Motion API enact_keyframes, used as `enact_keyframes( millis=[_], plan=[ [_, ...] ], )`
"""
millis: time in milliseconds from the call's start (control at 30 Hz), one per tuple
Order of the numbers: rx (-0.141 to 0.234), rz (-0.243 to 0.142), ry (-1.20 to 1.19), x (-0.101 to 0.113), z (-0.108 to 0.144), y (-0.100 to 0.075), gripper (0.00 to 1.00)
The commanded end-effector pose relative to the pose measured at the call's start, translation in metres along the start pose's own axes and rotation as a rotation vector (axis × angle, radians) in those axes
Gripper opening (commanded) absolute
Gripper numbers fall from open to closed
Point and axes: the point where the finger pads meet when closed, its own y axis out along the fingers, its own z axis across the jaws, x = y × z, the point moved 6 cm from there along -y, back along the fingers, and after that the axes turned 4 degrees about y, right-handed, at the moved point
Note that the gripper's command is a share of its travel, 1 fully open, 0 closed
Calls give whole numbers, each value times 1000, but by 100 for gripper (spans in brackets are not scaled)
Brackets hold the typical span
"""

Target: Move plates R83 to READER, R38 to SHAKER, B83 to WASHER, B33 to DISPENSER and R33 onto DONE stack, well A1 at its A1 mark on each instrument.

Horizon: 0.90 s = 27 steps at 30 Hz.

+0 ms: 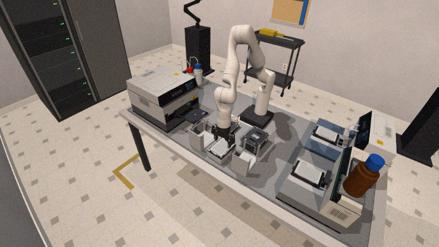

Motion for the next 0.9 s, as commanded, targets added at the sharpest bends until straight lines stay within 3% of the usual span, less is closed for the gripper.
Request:
enact_keyframes(
  millis=[0,867],
  plan=[
    [-2,1,4,-1,1,7,100],
    [0,0,5,0,1,12,100]
  ],
)
